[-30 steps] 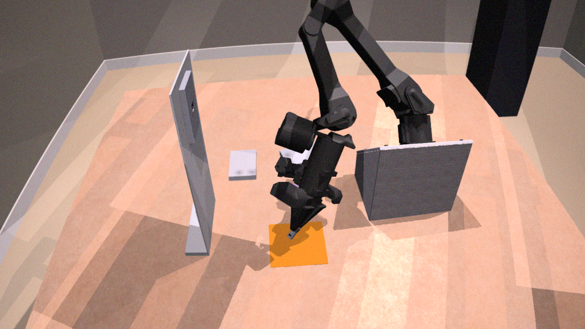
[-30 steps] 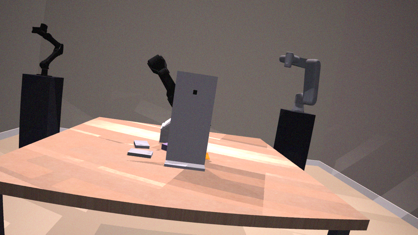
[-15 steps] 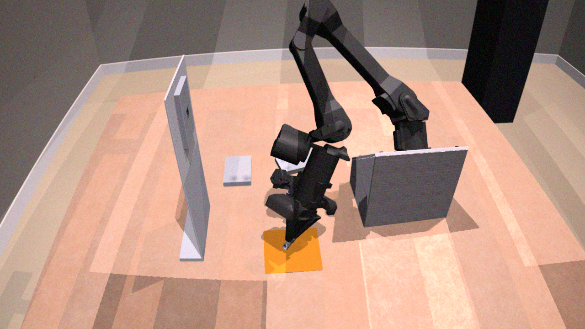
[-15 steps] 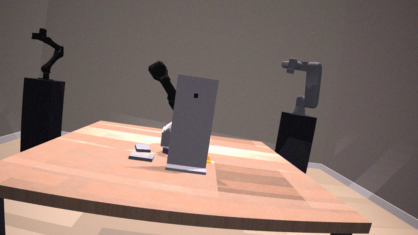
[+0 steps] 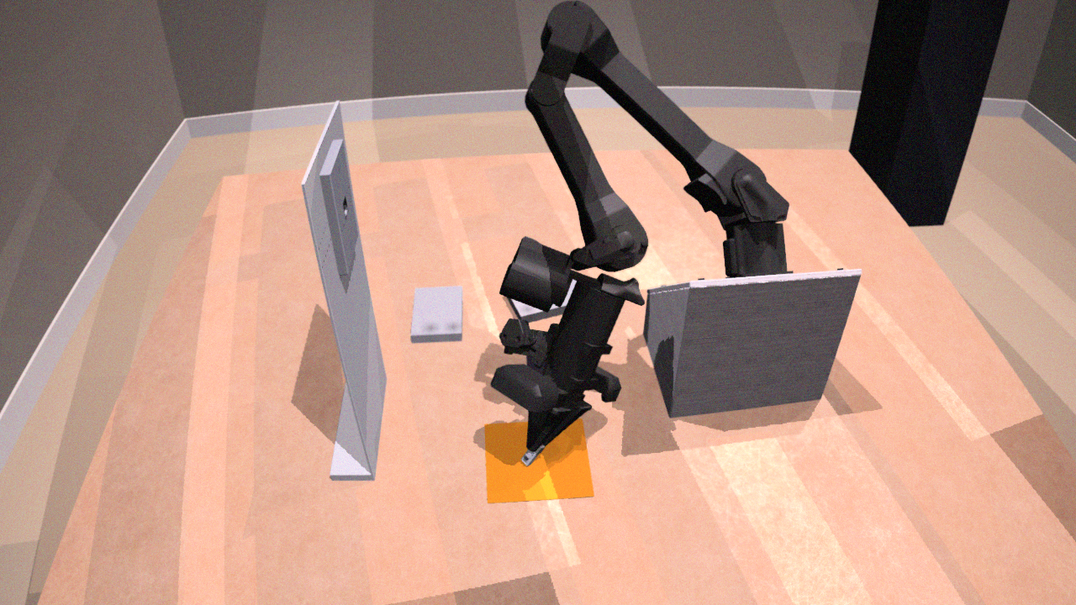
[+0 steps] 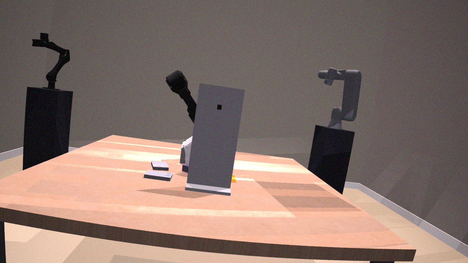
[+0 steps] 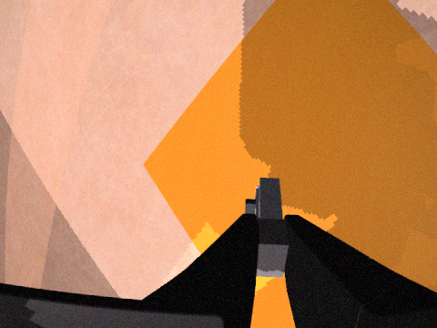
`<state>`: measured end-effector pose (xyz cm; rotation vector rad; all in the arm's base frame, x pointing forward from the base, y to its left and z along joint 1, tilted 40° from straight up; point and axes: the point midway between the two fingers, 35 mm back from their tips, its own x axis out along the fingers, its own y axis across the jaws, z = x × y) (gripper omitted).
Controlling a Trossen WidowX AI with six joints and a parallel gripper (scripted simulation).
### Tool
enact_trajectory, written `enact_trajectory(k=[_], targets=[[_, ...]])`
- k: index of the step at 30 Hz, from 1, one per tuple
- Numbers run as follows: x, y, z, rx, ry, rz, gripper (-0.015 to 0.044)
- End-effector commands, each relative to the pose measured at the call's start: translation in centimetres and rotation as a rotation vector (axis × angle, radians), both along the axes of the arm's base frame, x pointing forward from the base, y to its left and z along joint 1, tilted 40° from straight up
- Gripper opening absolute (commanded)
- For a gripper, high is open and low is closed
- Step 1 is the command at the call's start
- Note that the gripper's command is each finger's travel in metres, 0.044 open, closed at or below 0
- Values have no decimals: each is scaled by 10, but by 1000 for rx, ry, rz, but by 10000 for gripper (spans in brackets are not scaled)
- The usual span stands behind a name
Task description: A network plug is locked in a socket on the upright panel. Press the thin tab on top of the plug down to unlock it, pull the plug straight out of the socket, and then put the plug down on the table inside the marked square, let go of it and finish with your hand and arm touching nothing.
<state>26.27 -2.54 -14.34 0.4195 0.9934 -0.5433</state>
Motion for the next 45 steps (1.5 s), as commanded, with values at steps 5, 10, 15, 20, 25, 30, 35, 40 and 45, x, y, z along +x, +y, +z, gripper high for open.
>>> enact_trajectory(k=[5, 10, 15, 20, 25, 30, 35, 40, 45], targets=[[0, -3, -3, 1, 3, 7, 0], [0, -2, -1, 0, 0, 0, 0], [0, -2, -1, 0, 0, 0, 79], [0, -2, -1, 0, 0, 0, 156], [0, -2, 0, 0, 0, 0, 156], [-2, 0, 4, 0, 1, 1, 156], [-4, 1, 8, 1, 1, 2, 156], [-6, 2, 11, 1, 2, 3, 156], [-8, 4, 15, 1, 2, 4, 156]])
